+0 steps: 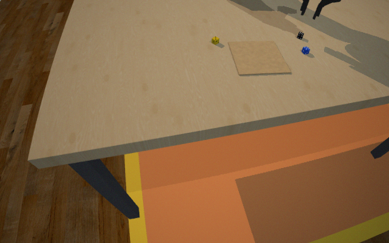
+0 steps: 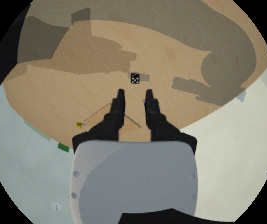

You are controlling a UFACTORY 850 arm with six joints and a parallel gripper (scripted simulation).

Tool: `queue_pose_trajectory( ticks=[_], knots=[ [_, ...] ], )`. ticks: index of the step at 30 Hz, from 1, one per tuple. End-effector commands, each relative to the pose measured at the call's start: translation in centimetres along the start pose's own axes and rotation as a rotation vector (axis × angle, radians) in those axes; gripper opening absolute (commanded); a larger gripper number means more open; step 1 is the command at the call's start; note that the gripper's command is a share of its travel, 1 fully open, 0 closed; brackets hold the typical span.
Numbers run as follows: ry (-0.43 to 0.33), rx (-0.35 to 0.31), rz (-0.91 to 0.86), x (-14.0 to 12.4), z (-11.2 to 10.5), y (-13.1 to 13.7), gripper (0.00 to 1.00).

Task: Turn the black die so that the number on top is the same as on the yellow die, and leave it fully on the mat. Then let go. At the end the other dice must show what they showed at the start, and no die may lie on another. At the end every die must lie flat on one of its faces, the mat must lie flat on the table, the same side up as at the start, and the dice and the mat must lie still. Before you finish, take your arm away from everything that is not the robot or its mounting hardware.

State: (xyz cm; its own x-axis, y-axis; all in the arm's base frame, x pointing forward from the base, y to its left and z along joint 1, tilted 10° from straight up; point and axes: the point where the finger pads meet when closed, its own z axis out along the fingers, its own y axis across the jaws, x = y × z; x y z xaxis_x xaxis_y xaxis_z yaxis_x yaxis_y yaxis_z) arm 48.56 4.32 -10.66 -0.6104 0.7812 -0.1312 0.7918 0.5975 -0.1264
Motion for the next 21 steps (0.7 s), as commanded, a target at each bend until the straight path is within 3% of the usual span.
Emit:
queue_pose_trajectory(
  ticks=[1,21],
  knots=[
    [-0.001,-0.002,0.0,0.0,0.1,0.1,0.31],
    [-0.001,-0.002,0.0,0.0,2.2,0.0,0.31]
  ],
)
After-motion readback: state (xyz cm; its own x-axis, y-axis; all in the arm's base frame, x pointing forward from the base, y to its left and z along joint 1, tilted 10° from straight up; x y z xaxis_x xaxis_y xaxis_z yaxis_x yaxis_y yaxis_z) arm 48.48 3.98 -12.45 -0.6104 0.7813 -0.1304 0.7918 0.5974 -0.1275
